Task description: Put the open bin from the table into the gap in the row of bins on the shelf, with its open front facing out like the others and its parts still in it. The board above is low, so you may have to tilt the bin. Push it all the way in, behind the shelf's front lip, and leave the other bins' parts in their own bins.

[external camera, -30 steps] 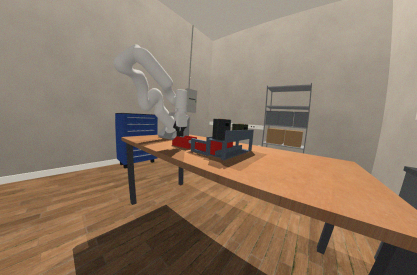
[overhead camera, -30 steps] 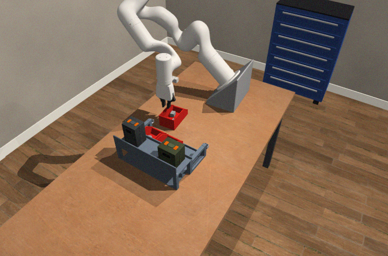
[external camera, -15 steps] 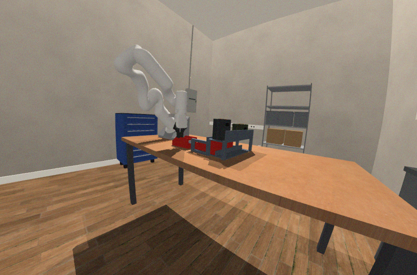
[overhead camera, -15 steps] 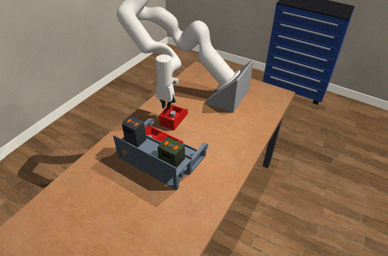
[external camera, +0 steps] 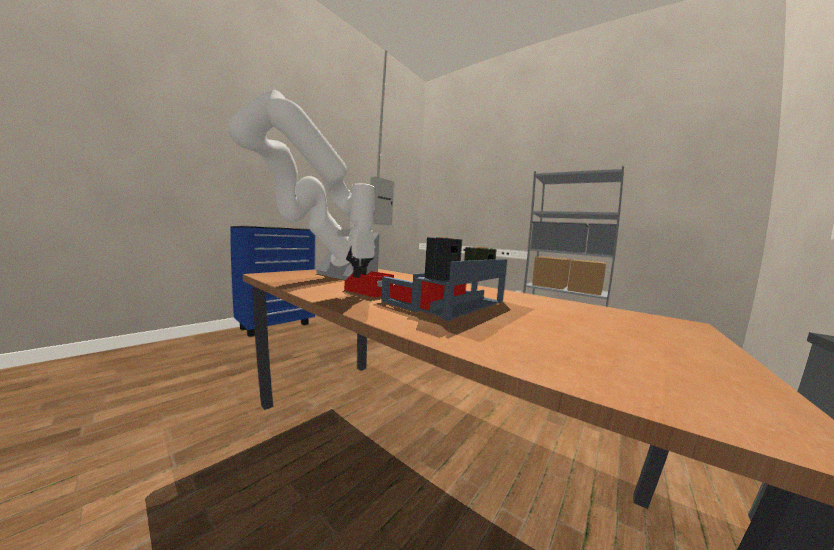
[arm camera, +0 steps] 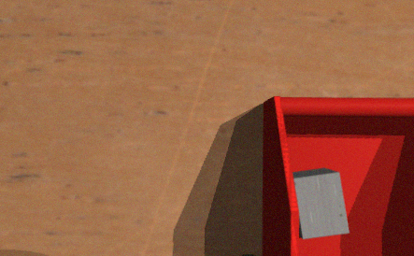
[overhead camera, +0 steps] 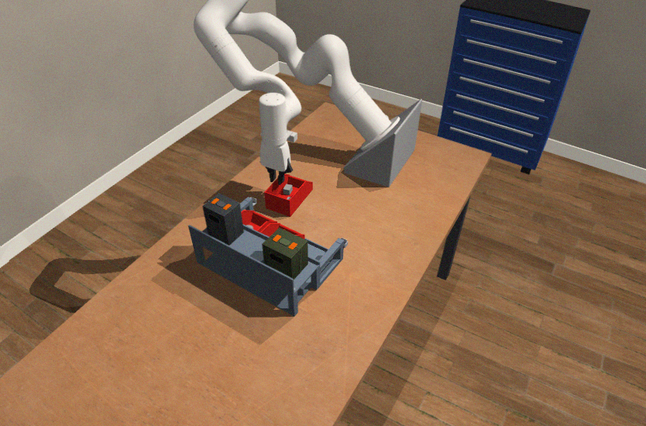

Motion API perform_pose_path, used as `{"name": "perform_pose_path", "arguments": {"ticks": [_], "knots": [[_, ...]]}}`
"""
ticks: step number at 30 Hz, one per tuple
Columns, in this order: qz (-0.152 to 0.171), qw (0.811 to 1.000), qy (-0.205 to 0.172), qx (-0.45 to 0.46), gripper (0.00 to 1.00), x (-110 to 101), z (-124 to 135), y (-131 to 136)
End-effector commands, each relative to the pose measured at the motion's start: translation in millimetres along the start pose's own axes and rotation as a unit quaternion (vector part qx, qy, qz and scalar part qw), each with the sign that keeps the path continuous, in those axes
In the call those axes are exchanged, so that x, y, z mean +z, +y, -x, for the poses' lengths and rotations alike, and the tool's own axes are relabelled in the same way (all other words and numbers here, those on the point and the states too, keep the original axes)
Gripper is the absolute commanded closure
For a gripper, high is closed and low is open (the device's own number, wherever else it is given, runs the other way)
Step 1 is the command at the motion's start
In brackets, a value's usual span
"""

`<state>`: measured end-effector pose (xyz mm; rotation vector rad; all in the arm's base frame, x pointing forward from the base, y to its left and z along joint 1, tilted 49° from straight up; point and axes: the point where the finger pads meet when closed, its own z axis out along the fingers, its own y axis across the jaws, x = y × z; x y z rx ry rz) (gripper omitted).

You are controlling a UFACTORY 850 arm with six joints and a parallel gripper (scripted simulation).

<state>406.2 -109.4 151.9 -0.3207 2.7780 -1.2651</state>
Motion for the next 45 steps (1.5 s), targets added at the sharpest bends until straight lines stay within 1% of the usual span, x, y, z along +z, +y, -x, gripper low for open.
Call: {"name": "perform_pose_path", "arguments": {"ticks": [1,11,16,28,33,45], "knots": [[0.0,1.0,-0.001,0.0,0.71,4,0,0],[0.0,1.0,-0.001,0.0,0.71,4,0,0],[0.0,1.0,-0.001,0.0,0.71,19,0,0],[0.0,1.0,-0.001,0.0,0.71,19,0,0],[0.0,1.0,-0.001,0.0,0.71,27,0,0],[0.0,1.0,-0.001,0.0,0.71,27,0,0]]}}
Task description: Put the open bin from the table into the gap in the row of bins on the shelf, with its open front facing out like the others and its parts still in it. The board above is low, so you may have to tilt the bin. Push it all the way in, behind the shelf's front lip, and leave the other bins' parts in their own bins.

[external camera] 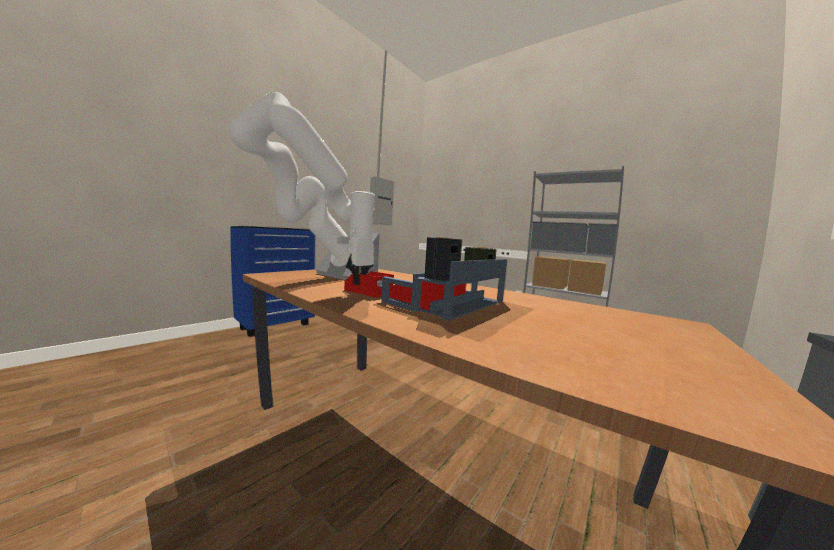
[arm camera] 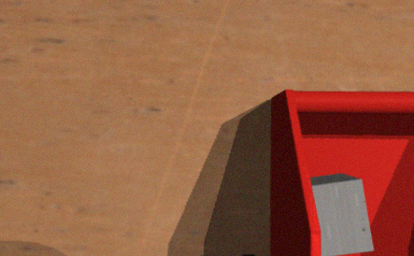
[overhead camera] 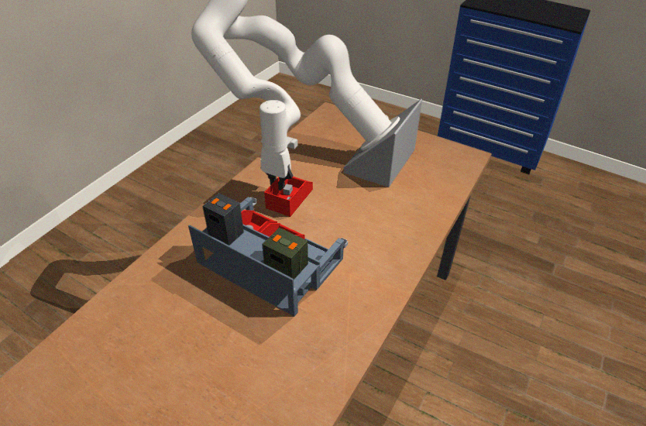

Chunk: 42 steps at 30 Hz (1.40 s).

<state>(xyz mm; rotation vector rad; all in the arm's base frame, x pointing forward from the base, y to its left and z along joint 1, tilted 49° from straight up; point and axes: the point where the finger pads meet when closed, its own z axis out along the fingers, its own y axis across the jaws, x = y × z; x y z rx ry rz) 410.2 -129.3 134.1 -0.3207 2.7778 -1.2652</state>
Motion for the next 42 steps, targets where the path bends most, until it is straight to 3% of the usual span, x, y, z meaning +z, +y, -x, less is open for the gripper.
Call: {"name": "perform_pose_path", "arguments": {"ticks": [1,42], "knots": [[0.0,1.0,0.0,0.0,0.71,-0.9,0.4,-0.1],[0.0,1.0,0.0,0.0,0.71,-5.4,0.5,-0.1]]}}
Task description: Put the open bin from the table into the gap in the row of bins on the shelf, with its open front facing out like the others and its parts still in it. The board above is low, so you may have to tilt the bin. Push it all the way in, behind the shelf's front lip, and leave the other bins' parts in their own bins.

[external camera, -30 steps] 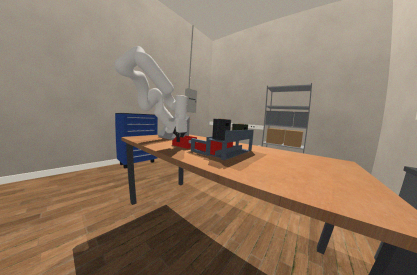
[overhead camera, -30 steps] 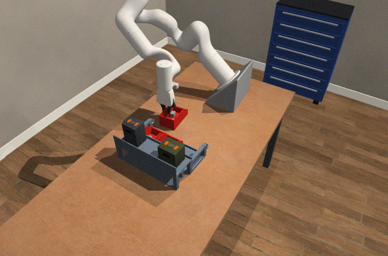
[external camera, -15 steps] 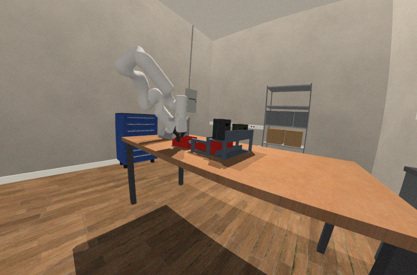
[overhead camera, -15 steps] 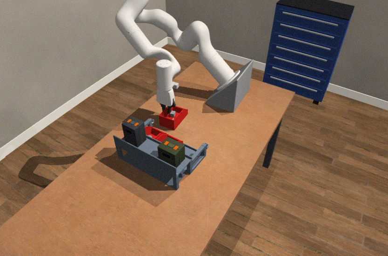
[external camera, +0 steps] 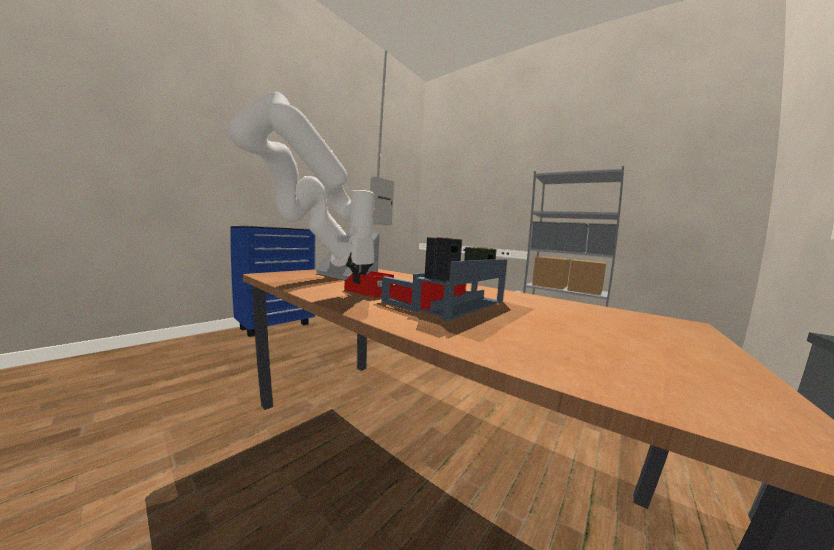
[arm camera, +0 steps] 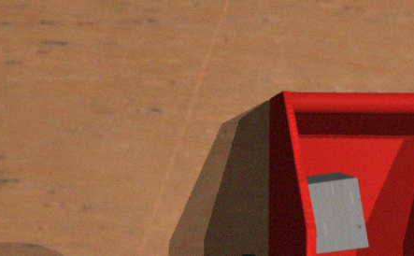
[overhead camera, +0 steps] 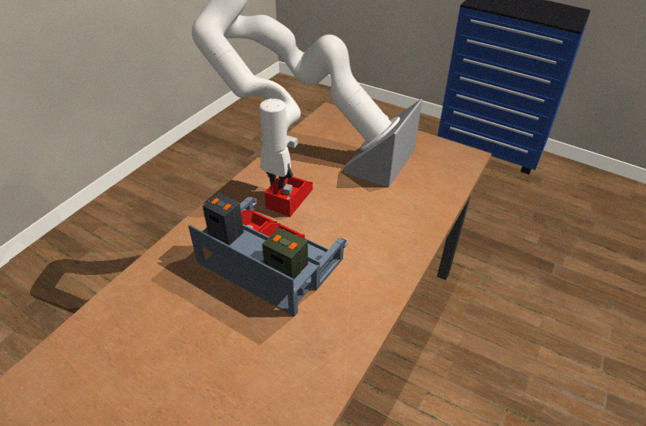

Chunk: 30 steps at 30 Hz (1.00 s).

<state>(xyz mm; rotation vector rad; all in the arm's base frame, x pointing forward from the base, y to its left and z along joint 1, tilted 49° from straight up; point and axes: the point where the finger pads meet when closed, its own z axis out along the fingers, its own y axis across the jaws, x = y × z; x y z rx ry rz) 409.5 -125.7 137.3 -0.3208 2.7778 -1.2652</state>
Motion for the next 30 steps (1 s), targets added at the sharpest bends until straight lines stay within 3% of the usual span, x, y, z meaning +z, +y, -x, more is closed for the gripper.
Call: {"name": "perform_pose_path", "arguments": {"ticks": [1,9,10,30], "knots": [[0.0,1.0,0.0,0.0,0.71,-0.5,0.4,-0.1],[0.0,1.0,0.0,0.0,0.71,-0.5,0.4,-0.1],[0.0,1.0,0.0,0.0,1.0,-0.5,0.4,-0.1],[0.0,1.0,0.0,0.0,1.0,-0.5,0.4,0.0]]}}
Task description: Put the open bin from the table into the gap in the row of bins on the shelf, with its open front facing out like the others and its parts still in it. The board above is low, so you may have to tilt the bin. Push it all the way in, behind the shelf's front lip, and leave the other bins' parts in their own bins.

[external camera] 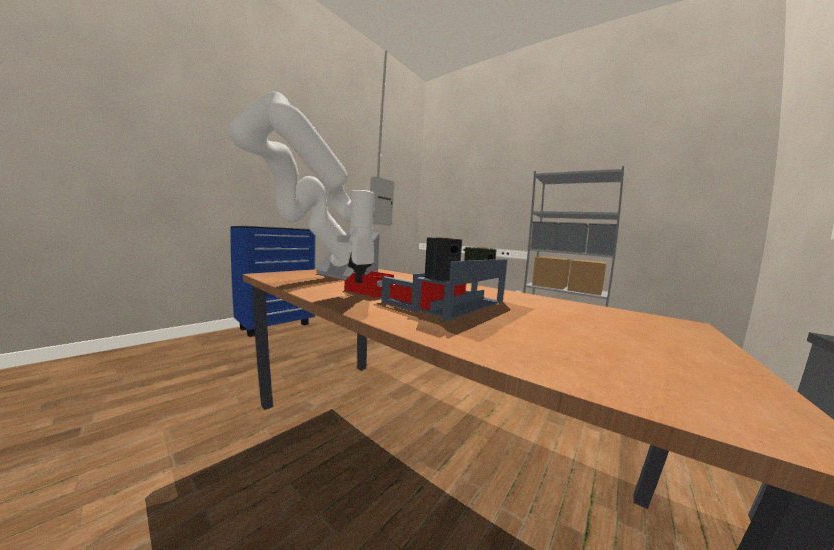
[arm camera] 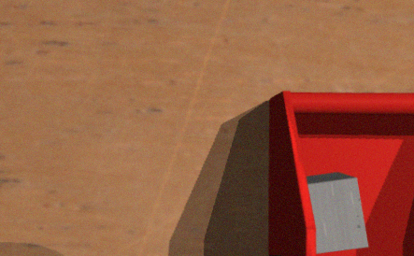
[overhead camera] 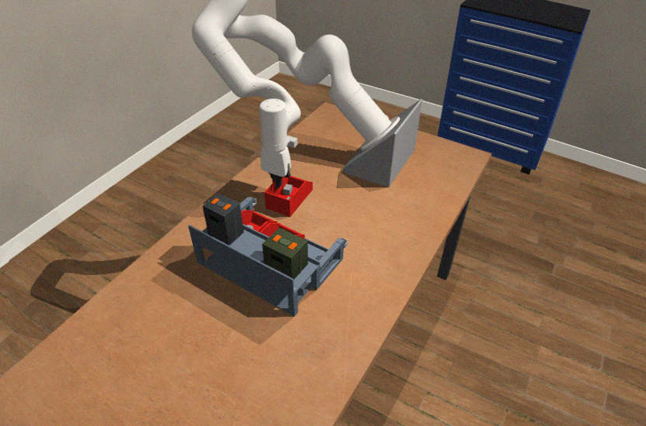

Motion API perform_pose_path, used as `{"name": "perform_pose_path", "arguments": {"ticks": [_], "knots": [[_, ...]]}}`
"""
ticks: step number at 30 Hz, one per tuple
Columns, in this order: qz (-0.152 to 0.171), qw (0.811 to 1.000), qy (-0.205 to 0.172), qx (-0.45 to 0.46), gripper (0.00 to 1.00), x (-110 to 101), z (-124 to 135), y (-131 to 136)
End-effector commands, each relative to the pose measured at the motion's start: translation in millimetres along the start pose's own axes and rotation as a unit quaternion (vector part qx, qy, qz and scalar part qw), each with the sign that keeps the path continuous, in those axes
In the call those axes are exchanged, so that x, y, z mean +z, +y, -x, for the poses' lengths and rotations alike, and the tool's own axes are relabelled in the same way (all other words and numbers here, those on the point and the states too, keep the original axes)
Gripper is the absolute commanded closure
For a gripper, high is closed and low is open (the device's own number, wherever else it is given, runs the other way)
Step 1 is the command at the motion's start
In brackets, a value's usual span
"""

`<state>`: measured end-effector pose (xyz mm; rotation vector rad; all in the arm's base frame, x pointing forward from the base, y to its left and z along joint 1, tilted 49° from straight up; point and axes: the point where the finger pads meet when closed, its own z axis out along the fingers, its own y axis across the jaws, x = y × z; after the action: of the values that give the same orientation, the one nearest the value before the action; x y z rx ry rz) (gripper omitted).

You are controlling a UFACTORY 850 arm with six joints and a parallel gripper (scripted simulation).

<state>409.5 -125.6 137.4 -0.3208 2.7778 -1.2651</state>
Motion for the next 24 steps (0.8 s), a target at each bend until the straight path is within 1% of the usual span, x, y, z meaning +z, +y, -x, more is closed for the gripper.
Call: {"name": "perform_pose_path", "arguments": {"ticks": [1,24], "knots": [[0.0,1.0,0.0,0.0,1.0,-0.3,0.4,-0.1],[0.0,1.0,0.0,0.0,1.0,-0.3,0.4,-0.1]]}}
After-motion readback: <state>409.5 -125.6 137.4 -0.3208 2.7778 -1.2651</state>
